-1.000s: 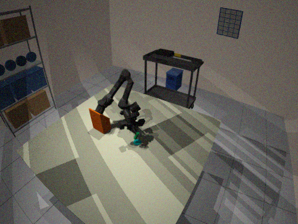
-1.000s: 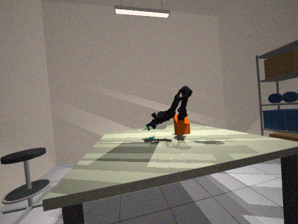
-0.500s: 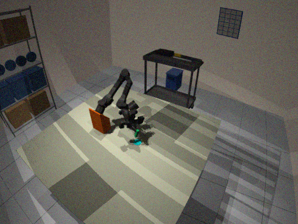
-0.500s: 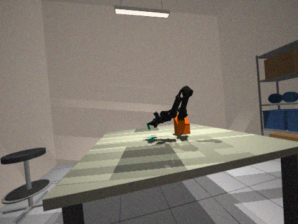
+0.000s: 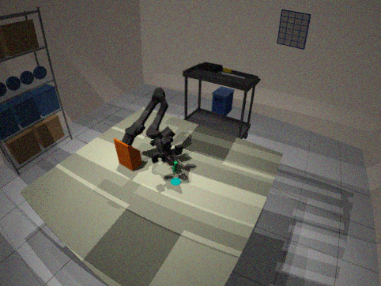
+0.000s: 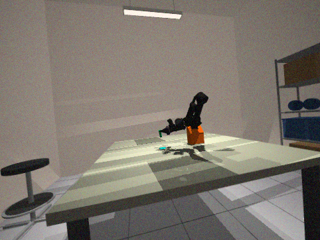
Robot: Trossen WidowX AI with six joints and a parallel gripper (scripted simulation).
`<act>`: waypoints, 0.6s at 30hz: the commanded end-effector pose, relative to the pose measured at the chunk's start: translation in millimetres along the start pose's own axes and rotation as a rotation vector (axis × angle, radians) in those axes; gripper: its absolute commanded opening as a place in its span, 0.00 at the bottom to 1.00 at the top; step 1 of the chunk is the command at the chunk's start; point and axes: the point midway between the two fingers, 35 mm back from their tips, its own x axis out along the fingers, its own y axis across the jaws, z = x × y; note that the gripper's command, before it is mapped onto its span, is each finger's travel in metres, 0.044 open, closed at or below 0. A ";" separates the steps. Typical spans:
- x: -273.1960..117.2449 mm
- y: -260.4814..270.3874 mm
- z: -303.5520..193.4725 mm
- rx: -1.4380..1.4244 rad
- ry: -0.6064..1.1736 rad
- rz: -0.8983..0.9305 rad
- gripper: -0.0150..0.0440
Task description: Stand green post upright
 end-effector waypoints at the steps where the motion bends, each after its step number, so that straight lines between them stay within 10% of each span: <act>1: -5.9 1.2 4.5 0.031 -0.028 0.015 0.29; 18: -14.2 2.4 9.7 0.074 -0.067 0.038 0.29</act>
